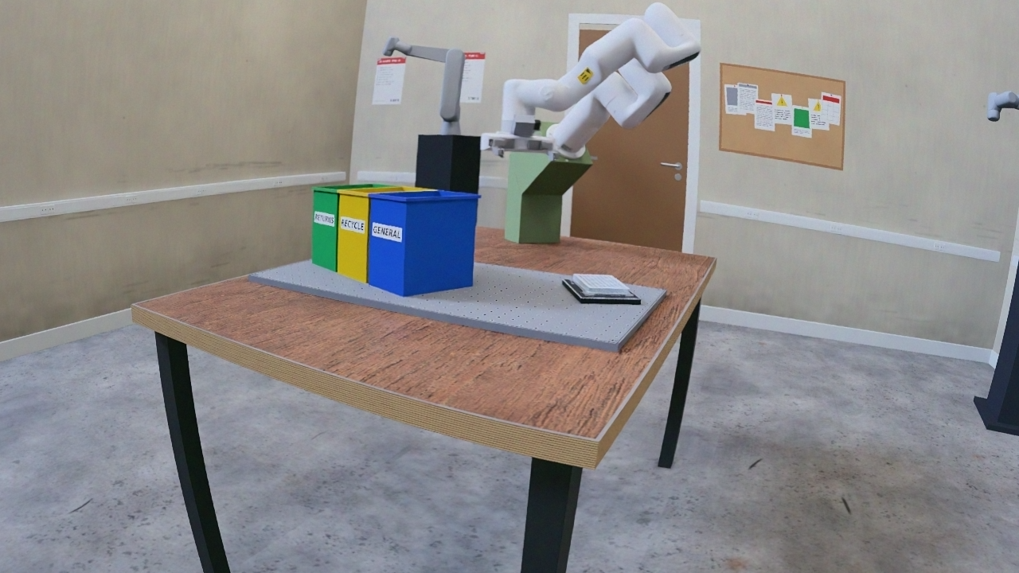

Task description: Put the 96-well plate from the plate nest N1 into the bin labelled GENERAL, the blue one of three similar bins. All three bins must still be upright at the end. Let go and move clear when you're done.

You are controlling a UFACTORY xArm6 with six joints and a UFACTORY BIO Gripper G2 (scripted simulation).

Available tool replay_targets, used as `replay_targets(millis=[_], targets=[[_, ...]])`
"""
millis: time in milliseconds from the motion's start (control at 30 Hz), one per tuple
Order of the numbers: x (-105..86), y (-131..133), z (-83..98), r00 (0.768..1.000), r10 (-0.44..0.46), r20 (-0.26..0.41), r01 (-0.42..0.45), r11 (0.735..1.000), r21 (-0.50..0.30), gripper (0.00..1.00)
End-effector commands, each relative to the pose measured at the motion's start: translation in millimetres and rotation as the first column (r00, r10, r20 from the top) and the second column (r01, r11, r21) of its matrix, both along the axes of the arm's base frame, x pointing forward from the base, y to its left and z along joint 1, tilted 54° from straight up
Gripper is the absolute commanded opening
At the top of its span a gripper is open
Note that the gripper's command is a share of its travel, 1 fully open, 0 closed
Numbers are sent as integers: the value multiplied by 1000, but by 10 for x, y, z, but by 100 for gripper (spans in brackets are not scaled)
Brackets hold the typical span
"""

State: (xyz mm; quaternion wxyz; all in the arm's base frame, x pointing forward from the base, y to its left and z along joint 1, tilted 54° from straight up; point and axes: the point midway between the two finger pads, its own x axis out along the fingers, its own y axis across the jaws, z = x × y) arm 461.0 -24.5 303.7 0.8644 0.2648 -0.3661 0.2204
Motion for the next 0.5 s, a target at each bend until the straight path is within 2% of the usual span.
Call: replay_targets(millis=[0, 167, 467], targets=[[17, 187, 133, 1000, -2, 3, 2, 1000, -3, 37], [25, 312, 216, 1000, -2, 3, 2, 1000, -3, 37], [46, 689, 463, 1000, -2, 3, 2, 1000, -3, 37]])
